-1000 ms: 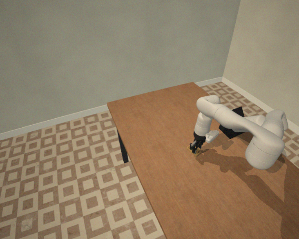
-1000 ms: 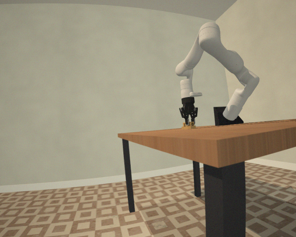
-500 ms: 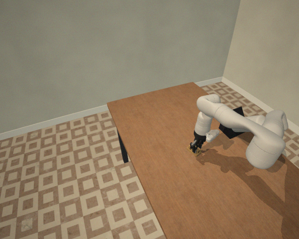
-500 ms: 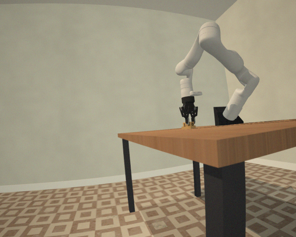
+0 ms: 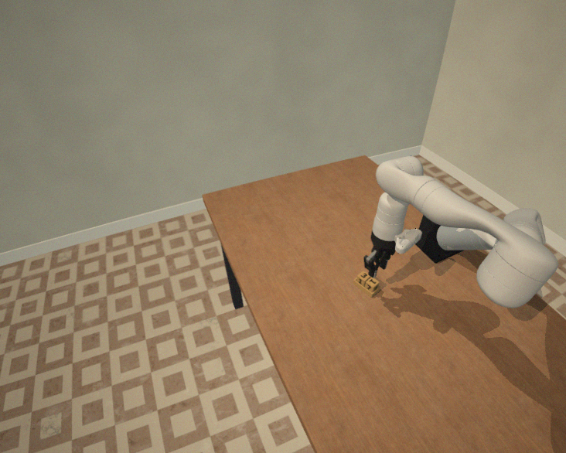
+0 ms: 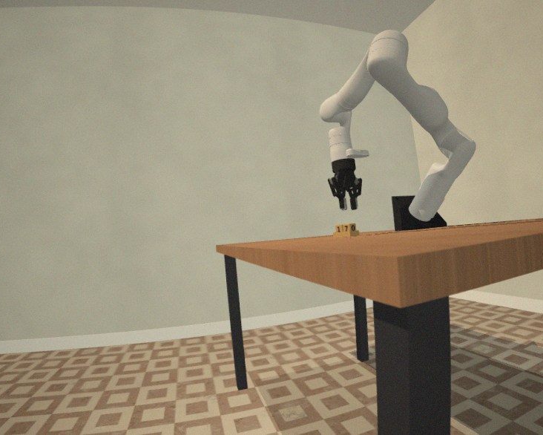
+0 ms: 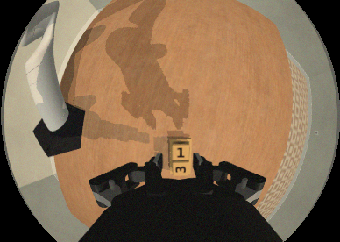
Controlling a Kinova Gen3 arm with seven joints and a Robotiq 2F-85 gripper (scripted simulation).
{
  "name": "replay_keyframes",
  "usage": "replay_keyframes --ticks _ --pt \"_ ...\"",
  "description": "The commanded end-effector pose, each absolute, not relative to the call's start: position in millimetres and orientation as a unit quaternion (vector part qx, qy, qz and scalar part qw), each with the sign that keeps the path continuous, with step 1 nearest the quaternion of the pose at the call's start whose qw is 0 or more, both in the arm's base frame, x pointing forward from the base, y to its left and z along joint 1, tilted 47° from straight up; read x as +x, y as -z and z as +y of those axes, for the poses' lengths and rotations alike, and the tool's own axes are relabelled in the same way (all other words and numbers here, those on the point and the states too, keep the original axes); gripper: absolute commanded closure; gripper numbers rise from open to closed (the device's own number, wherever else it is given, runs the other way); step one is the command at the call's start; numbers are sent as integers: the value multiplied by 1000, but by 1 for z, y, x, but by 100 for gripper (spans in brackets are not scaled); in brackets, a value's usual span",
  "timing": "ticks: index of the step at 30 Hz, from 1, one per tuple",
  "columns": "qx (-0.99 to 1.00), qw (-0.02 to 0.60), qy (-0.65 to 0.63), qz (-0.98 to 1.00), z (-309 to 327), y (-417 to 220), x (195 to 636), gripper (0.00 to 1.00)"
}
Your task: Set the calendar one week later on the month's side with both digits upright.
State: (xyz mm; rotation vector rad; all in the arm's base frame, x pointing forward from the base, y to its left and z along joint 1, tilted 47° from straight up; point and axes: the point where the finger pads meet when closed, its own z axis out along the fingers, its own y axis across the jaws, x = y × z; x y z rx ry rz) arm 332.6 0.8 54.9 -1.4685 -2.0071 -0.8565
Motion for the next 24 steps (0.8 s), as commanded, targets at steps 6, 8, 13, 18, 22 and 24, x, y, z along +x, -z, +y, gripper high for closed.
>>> replay_keyframes --ticks 6,8,13,18,22,24 --pt "-542 243 320 -738 -18 -71 338 54" --pt "-542 243 320 -738 -21 -73 338 54" --pt "-542 243 320 -738 -21 -74 338 0" --pt "-542 243 320 -738 -21 -74 338 0" --pt "-542 243 320 -738 -21 -74 338 0" --pt "-542 243 320 -738 -21 -74 338 0"
